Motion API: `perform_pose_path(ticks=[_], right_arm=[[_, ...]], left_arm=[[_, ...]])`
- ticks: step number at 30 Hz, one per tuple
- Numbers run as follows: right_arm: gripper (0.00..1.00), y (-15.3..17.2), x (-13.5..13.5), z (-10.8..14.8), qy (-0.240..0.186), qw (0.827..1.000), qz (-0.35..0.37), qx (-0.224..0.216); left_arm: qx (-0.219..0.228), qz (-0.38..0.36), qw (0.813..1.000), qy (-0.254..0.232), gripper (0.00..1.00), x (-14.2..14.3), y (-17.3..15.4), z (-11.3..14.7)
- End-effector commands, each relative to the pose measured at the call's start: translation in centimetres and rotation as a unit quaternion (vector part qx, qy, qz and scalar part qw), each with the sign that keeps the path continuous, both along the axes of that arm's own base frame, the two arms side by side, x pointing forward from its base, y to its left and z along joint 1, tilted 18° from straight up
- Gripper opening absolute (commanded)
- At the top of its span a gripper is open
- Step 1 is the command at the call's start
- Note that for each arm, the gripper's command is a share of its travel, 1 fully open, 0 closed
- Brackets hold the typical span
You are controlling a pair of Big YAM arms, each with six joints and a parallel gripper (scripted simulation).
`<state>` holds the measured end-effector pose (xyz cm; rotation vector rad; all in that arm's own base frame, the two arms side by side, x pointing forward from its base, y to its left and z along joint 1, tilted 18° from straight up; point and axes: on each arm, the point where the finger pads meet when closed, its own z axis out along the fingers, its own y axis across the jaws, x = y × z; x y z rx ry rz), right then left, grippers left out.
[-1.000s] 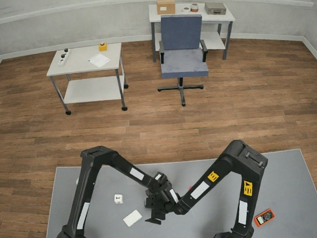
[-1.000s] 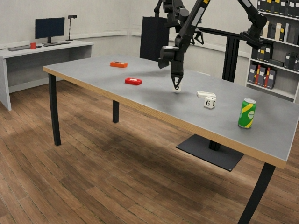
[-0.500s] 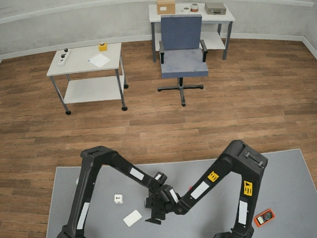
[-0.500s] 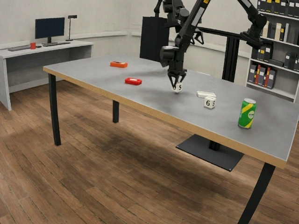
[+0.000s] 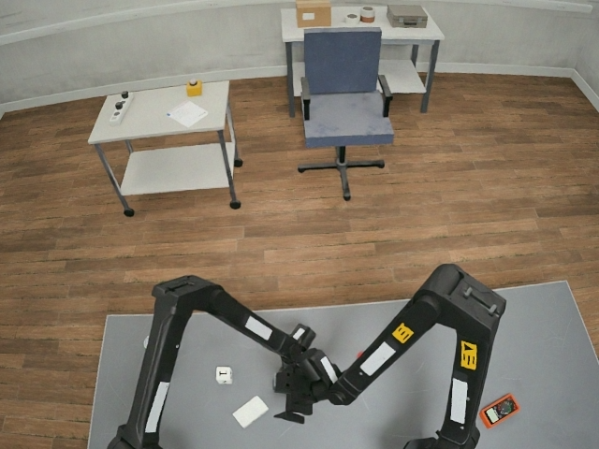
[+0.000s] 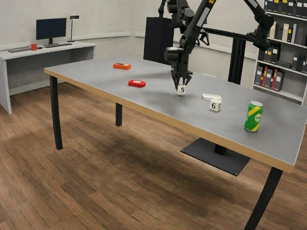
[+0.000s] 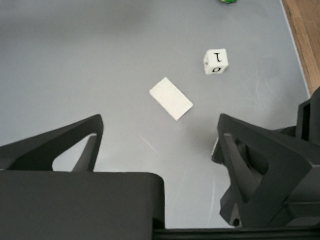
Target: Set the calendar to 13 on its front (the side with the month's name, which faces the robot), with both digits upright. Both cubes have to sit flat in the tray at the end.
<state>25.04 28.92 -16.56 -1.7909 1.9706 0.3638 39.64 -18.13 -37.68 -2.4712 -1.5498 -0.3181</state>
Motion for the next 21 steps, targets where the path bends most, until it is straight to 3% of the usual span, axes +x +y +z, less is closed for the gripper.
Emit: perform_pose_path(ticks=[1, 21], right_arm=[[1.0, 0.5, 0.8, 0.2, -0.008, 1.0, 0.001, 0.005], [1.0, 0.5, 0.8, 0.2, -0.008, 1.0, 0.001, 0.005]], left_arm=[[-0.005, -0.015, 1.0, -0.001, 0.4, 1.0, 0.2, 0.0], [-0.002, -0.011, 1.0, 0.004, 0.4, 0.7, 0.8, -1.3]])
